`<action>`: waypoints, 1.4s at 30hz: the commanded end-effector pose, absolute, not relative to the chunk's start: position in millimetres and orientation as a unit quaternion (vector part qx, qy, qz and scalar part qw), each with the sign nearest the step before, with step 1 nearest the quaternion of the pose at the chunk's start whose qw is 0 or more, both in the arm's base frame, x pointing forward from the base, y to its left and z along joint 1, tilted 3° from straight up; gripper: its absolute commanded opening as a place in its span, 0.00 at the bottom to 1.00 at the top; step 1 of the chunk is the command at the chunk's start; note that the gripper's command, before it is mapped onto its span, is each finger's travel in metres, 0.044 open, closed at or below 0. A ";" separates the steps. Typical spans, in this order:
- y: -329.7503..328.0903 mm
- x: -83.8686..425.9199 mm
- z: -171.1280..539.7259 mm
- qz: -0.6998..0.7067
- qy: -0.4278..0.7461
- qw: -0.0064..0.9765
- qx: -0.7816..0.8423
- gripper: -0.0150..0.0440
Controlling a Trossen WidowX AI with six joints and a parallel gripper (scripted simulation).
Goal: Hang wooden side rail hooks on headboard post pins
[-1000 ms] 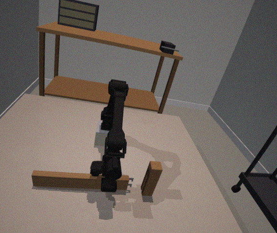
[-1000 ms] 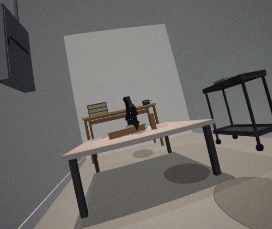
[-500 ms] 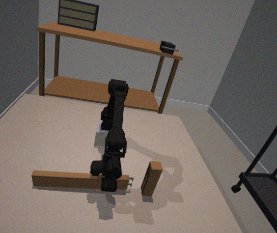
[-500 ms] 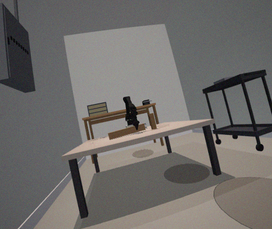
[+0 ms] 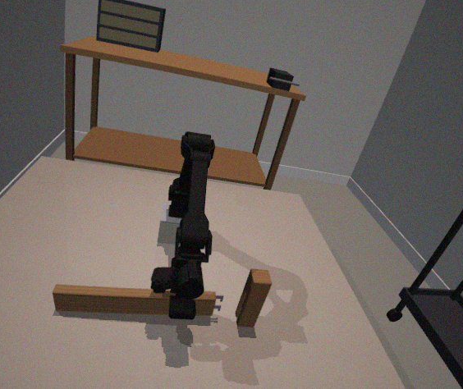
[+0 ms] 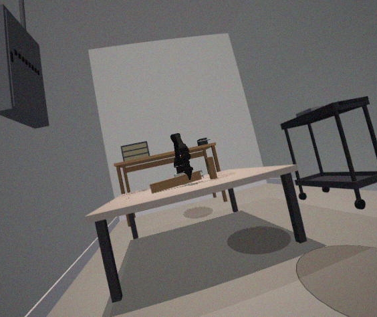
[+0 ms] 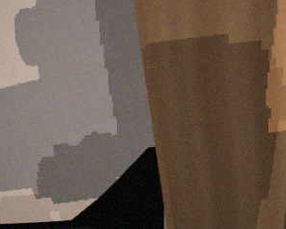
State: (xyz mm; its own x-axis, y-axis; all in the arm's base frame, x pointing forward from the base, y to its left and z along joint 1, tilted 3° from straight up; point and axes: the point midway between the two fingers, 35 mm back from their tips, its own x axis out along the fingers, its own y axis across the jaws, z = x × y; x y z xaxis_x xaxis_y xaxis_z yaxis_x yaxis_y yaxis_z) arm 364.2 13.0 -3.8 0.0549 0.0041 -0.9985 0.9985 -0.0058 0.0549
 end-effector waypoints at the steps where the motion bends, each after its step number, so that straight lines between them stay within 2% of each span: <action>1: 12.7 366.9 2.5 -0.484 0.480 0.514 0.520 0.25; 42: 12.7 366.5 9.4 -0.484 0.480 0.514 0.520 0.25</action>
